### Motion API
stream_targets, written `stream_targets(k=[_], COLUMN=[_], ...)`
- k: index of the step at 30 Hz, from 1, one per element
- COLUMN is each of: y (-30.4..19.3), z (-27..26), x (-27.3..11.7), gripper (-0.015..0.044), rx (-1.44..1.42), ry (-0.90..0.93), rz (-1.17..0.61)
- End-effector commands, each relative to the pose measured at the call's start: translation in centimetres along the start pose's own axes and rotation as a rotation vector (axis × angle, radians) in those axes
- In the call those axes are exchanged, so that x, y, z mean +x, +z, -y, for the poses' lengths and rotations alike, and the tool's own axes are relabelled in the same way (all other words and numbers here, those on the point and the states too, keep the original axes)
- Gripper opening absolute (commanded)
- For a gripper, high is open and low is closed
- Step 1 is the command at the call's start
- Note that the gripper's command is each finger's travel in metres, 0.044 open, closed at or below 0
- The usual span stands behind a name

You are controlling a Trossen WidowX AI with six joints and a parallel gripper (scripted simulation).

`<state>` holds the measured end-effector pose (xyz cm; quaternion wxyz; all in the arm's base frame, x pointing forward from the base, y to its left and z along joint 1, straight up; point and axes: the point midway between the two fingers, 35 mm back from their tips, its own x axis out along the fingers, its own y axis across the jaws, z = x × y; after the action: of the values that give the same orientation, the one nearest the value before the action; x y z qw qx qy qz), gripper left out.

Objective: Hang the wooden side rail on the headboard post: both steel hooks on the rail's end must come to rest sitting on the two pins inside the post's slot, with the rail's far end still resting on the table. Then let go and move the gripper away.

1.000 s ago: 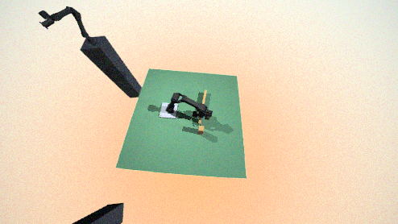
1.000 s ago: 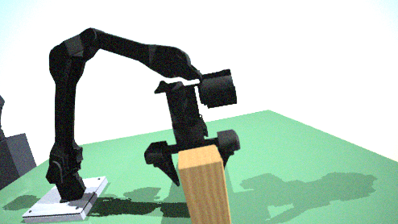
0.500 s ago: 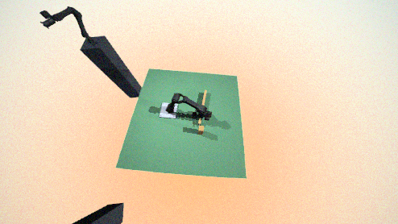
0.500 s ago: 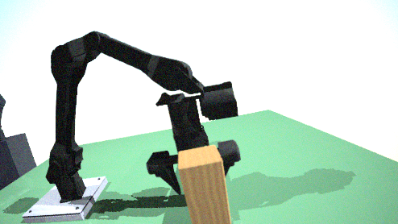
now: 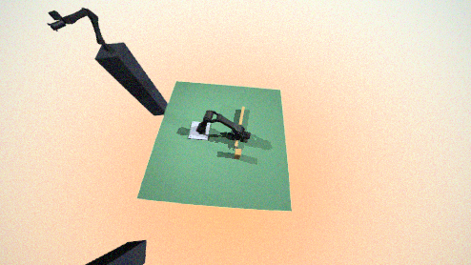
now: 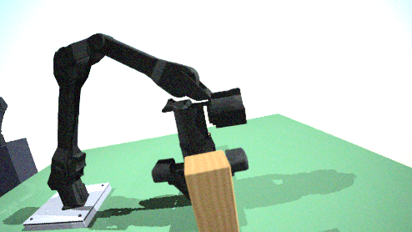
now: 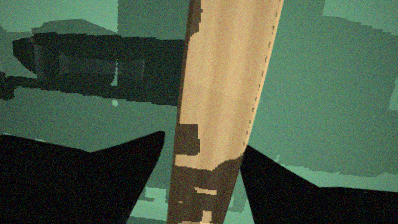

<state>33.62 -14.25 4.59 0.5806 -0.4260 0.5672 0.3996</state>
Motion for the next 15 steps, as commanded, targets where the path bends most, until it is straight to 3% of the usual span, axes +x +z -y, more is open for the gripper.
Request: stream_targets(k=[1, 4, 9, 12, 15], y=[0.05, 0.05, 0.05, 0.05, 0.05], z=[-0.05, -0.05, -0.05, -0.05, -0.05], x=[0.18, 0.18, 0.18, 0.18, 0.18], gripper=[0.0177, 0.0099, 0.0065, 0.0, 0.0], rx=[-0.004, -0.004, -0.004, -0.004, -0.004], ry=[0.004, 0.004, 0.004, 0.004, 0.004], rz=[0.004, 0.004, 0.004, 0.004, 0.004])
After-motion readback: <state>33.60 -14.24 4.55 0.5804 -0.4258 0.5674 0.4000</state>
